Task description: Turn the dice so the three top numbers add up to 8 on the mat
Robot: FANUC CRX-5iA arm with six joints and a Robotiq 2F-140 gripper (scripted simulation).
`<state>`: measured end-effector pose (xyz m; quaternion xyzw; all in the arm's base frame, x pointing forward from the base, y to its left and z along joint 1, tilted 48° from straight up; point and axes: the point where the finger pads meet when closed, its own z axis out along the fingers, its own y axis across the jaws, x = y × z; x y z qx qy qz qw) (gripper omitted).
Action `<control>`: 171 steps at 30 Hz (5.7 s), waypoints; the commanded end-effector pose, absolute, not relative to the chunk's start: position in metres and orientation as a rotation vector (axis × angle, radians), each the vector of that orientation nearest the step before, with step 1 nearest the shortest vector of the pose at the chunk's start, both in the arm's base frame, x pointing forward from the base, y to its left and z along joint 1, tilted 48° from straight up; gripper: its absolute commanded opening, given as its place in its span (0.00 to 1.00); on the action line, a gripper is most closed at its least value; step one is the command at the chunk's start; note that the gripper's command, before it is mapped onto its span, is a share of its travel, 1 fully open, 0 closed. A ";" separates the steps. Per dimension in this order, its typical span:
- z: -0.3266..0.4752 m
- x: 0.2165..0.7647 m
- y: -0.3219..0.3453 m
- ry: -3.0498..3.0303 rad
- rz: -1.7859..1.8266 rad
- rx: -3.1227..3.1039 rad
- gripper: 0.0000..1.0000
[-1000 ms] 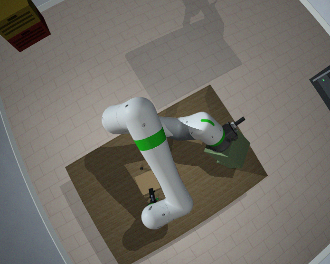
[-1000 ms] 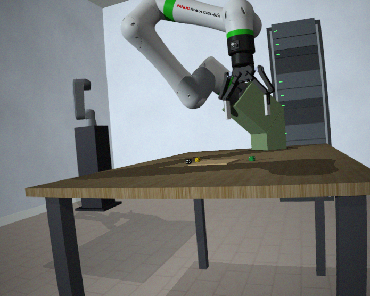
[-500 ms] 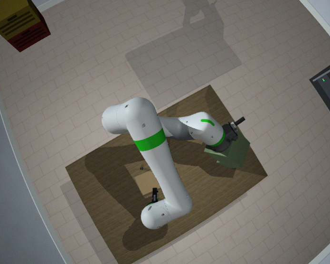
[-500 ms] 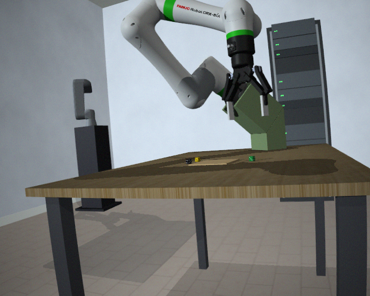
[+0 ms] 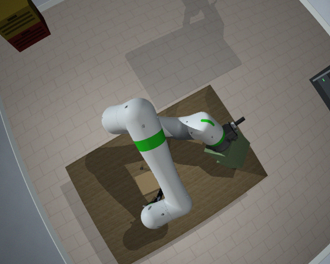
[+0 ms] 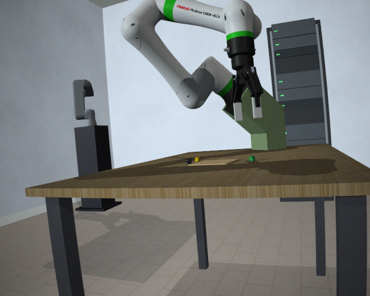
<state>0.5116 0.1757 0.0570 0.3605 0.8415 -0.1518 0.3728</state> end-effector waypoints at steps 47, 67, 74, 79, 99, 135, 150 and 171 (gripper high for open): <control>0.045 0.517 0.168 0.976 0.363 2.114 1.00; 0.040 0.520 0.164 0.305 0.659 2.377 1.00; 0.039 0.520 0.163 0.054 0.755 2.430 1.00; 0.037 0.521 0.162 -0.114 0.815 2.452 1.00; 0.032 0.523 0.159 -0.854 1.043 2.441 1.00; 0.024 0.525 0.153 -2.169 1.297 1.944 1.00; 0.023 0.526 0.152 -2.327 1.312 1.833 1.00; 0.023 0.526 0.152 -2.327 1.312 1.833 0.19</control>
